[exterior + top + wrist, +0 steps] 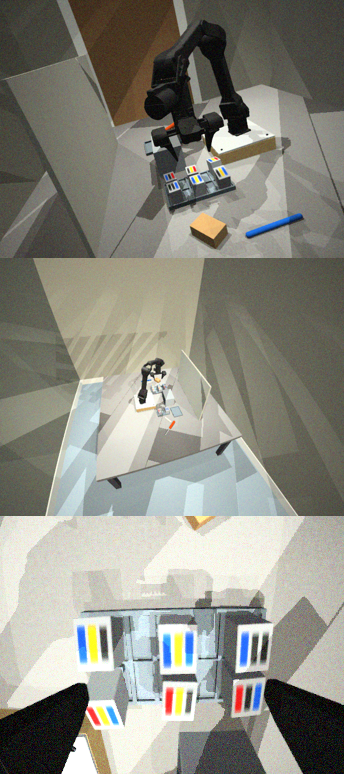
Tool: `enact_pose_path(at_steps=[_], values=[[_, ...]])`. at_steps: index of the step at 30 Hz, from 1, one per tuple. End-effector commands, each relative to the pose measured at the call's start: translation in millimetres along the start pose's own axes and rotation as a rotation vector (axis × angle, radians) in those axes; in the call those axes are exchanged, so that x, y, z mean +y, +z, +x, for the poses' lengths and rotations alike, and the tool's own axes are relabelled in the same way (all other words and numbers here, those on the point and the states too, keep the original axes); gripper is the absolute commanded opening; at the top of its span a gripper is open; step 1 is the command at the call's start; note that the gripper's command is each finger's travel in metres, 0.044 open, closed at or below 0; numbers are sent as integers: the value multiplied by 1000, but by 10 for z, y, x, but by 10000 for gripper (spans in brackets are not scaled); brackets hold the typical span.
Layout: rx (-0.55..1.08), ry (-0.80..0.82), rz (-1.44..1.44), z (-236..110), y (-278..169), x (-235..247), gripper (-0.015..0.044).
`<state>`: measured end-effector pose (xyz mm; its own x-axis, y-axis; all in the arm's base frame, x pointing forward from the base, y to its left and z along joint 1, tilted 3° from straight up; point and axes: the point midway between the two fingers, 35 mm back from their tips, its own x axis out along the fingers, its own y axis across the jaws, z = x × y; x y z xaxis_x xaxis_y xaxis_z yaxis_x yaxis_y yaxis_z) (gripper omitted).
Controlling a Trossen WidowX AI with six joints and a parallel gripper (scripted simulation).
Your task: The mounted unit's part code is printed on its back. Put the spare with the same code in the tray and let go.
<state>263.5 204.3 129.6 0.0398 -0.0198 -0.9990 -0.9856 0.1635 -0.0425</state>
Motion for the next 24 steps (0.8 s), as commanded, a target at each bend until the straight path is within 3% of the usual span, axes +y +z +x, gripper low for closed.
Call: enact_pose_path(at_steps=[1, 5, 24], values=[[-1, -7, -15, 54, -25, -11, 387], [-1, -7, -15, 318, -64, -32, 300], [-1, -8, -15, 547, -86, -66, 300]])
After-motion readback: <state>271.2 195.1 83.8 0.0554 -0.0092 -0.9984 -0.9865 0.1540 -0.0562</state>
